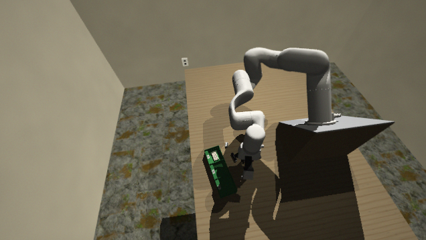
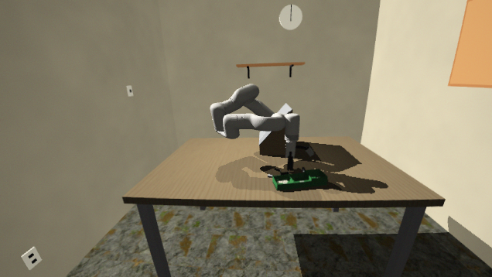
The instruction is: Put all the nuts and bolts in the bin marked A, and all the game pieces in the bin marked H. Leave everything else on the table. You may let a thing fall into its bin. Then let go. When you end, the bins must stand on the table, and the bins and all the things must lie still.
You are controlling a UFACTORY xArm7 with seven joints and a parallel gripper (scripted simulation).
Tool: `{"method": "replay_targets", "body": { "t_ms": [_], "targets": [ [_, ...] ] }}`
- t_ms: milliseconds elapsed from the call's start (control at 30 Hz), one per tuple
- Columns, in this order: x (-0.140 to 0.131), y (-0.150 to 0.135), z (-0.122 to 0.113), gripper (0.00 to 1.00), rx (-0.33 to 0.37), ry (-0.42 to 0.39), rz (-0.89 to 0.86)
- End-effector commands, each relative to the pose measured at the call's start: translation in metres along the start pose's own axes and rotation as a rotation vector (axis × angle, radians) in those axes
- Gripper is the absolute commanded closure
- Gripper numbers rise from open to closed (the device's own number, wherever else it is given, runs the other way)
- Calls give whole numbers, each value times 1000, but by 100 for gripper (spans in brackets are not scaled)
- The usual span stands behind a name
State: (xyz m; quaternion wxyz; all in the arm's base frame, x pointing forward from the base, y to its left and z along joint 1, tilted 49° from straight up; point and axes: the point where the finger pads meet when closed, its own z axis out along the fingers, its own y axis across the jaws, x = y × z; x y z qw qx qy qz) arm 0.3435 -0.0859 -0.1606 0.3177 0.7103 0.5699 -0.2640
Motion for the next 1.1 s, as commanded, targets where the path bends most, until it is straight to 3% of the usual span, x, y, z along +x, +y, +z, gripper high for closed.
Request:
{"method": "replay_targets", "body": {
  "t_ms": [0,833,867,1067],
  "targets": [
    [2,2,2,71,-4,5,0],
    [2,1,14,71,-4,5,0],
    [2,1,14,100,-4,5,0],
    [2,1,14,100,-4,5,0]
  ]
}}
